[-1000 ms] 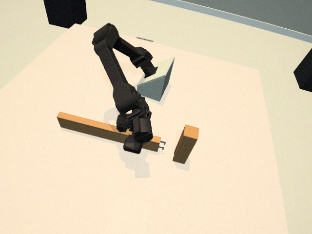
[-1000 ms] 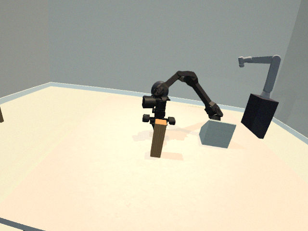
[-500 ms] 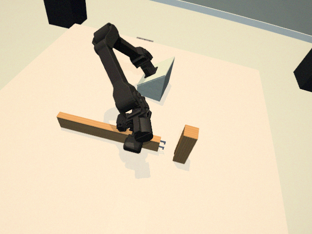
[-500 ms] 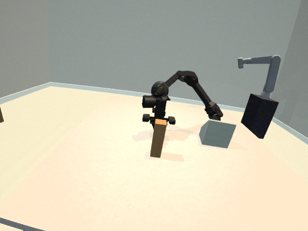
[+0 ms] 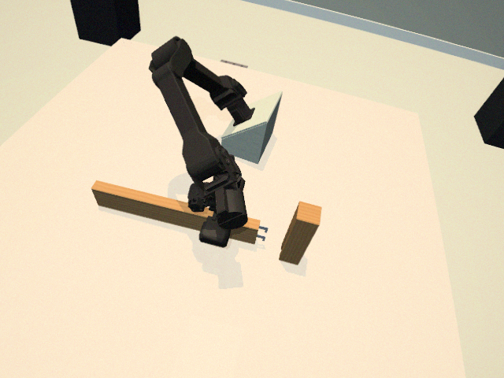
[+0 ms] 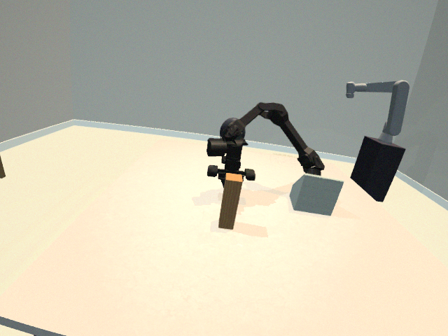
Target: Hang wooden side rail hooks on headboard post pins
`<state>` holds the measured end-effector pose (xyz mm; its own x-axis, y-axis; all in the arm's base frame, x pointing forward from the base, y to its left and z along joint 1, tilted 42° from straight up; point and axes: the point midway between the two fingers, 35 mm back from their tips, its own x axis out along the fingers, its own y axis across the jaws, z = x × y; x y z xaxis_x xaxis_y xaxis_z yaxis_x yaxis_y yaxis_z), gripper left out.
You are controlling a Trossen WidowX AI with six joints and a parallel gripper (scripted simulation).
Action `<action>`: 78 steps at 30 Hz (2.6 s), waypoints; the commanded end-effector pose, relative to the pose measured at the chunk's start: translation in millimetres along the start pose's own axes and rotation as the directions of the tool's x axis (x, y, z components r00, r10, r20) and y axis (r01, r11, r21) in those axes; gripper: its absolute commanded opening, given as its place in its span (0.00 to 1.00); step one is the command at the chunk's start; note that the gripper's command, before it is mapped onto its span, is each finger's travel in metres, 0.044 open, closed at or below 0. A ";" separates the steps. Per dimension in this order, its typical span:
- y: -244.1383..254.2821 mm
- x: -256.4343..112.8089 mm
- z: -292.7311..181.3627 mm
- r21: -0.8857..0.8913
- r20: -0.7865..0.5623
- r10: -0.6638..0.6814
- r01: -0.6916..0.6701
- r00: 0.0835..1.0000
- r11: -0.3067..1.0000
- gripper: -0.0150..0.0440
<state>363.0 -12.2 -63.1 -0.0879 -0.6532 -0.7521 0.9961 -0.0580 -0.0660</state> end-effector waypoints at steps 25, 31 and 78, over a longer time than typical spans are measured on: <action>3.5 -12.8 -1.0 0.002 0.004 0.023 -0.023 1.000 1.000 0.25; 3.5 -13.8 -1.0 0.002 0.004 0.023 -0.023 1.000 1.000 0.25; 3.3 -21.7 -1.1 0.002 0.003 0.023 -0.023 1.000 1.000 0.25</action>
<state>364.2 -3.7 -53.3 -0.0875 -0.6537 -0.7517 0.9962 -0.0579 -0.0657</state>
